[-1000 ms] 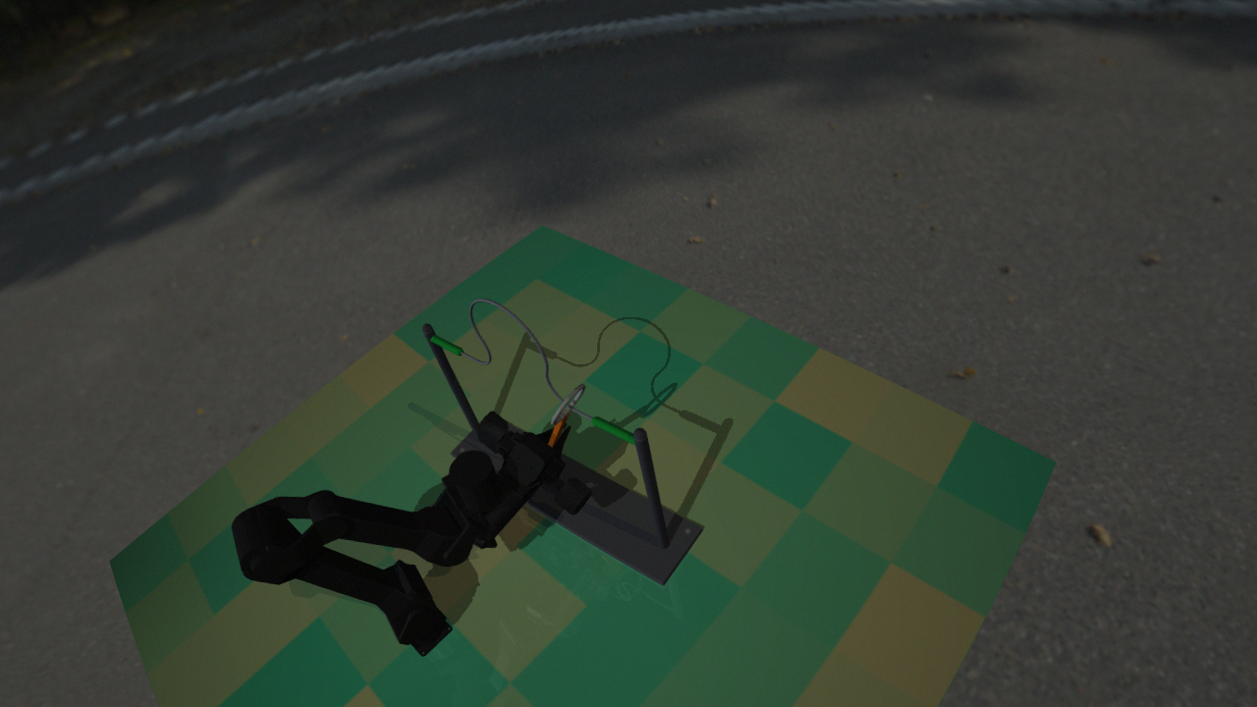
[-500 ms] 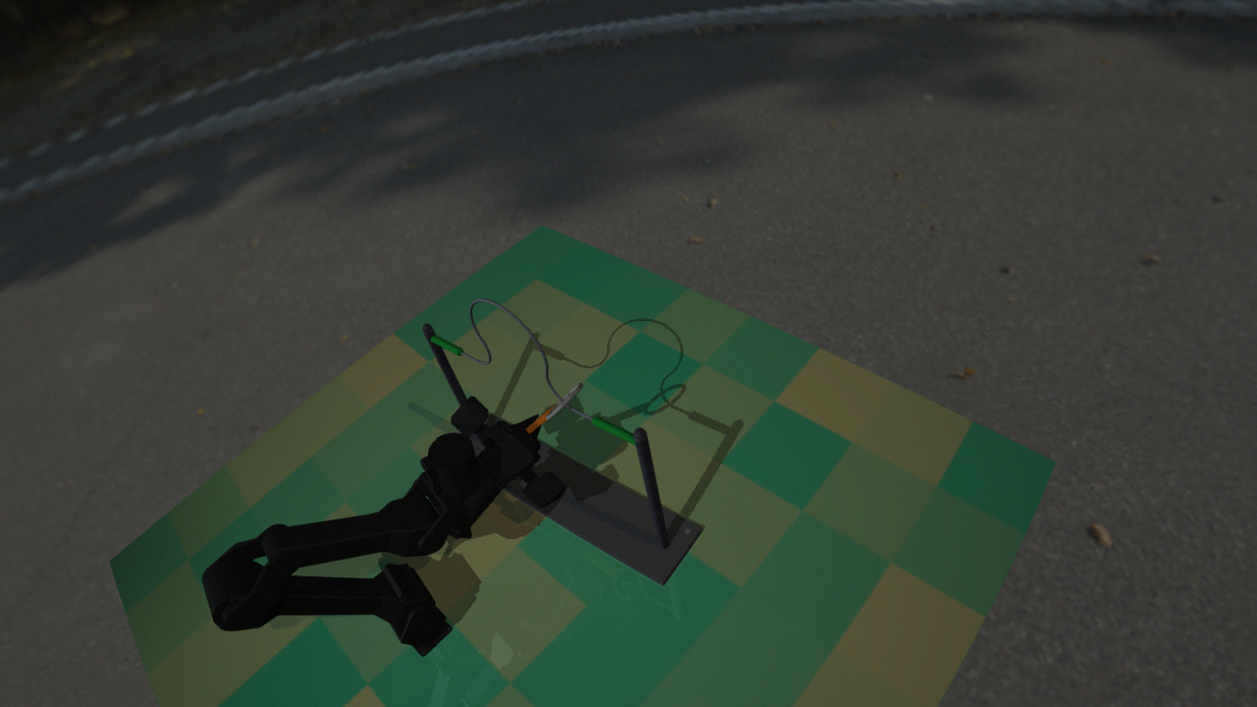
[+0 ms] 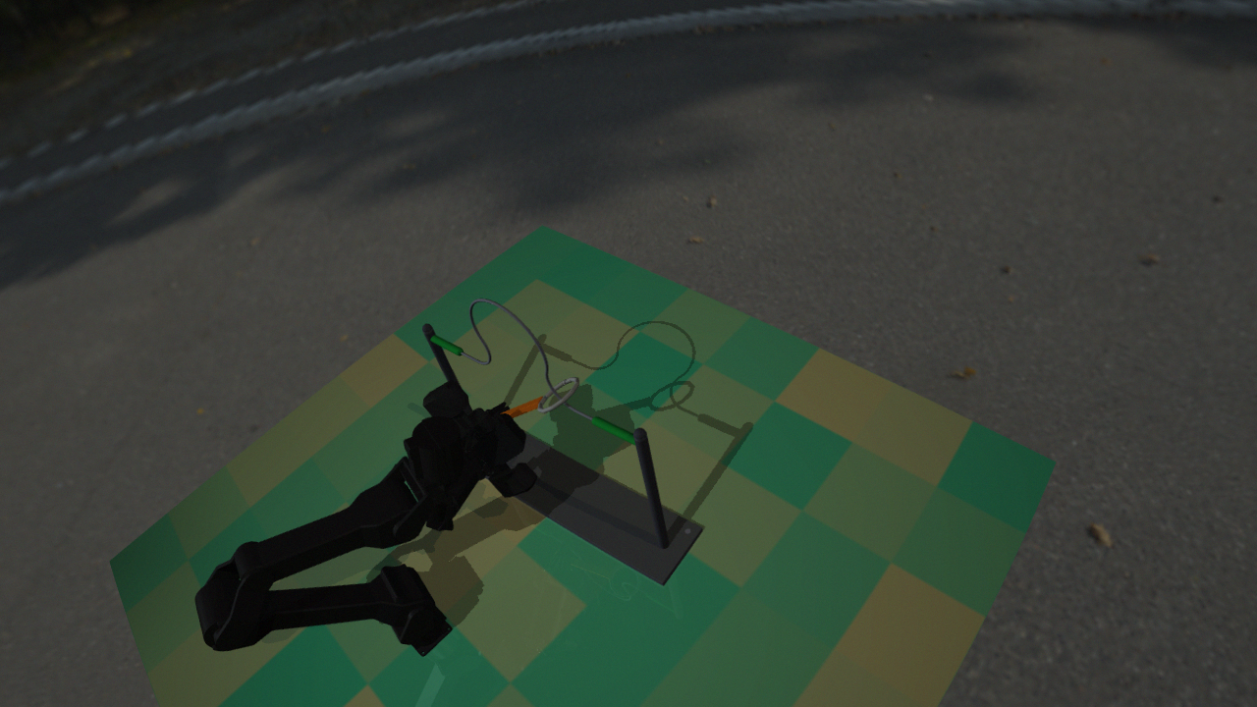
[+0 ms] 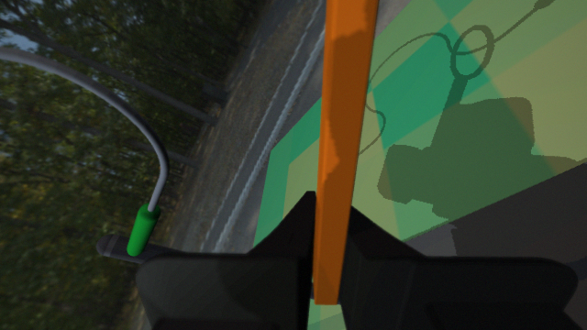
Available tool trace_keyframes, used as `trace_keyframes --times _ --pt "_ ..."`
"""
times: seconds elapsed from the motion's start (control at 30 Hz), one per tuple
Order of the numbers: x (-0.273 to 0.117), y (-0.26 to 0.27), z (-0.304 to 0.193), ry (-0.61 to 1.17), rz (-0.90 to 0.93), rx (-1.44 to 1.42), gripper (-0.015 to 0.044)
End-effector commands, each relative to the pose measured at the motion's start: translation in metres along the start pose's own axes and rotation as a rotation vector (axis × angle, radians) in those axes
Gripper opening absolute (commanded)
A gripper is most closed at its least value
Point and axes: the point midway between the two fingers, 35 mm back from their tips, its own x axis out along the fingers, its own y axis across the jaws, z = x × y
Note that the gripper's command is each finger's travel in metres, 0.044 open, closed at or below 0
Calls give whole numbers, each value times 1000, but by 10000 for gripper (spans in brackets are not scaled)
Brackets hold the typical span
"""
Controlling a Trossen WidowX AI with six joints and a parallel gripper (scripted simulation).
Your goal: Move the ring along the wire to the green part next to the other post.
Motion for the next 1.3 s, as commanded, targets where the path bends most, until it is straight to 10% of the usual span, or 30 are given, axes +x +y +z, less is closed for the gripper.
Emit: trace_keyframes --times 0.0,1.27 --pt "-9 16 1 43 37 60 -150" --pt "-45 110 39 183 335 626 -150"
